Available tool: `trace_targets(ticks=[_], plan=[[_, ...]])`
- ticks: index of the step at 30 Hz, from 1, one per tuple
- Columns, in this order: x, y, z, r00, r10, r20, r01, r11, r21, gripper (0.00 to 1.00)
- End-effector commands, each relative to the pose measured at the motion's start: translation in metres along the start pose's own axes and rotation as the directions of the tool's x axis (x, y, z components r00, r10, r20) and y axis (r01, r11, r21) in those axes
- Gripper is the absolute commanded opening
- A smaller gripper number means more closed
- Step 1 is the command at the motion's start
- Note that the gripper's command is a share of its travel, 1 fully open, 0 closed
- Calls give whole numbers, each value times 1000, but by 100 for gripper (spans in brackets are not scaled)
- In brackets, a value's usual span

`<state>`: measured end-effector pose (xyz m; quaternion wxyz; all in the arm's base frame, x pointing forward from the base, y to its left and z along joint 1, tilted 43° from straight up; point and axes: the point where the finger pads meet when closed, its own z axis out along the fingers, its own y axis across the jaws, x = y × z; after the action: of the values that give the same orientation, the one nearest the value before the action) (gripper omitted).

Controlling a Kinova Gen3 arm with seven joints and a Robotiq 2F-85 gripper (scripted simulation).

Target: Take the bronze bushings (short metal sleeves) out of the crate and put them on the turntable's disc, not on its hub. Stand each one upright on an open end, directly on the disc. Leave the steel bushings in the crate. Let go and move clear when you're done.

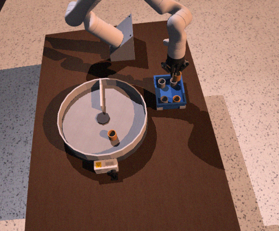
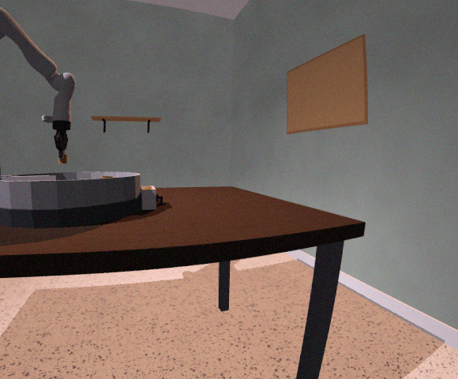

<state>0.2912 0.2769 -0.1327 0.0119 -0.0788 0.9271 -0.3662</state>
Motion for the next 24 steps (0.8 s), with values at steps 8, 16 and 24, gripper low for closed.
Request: trace_targets(ticks=[8,16,24], plan=[[-1,-4,-1,1000,0,1,0,1000,-2,0],[-2,-24,-1,1000,0,1,0,1000,-2,0],[-5,-51,-1,1000,0,1,0,1000,-2,0]])
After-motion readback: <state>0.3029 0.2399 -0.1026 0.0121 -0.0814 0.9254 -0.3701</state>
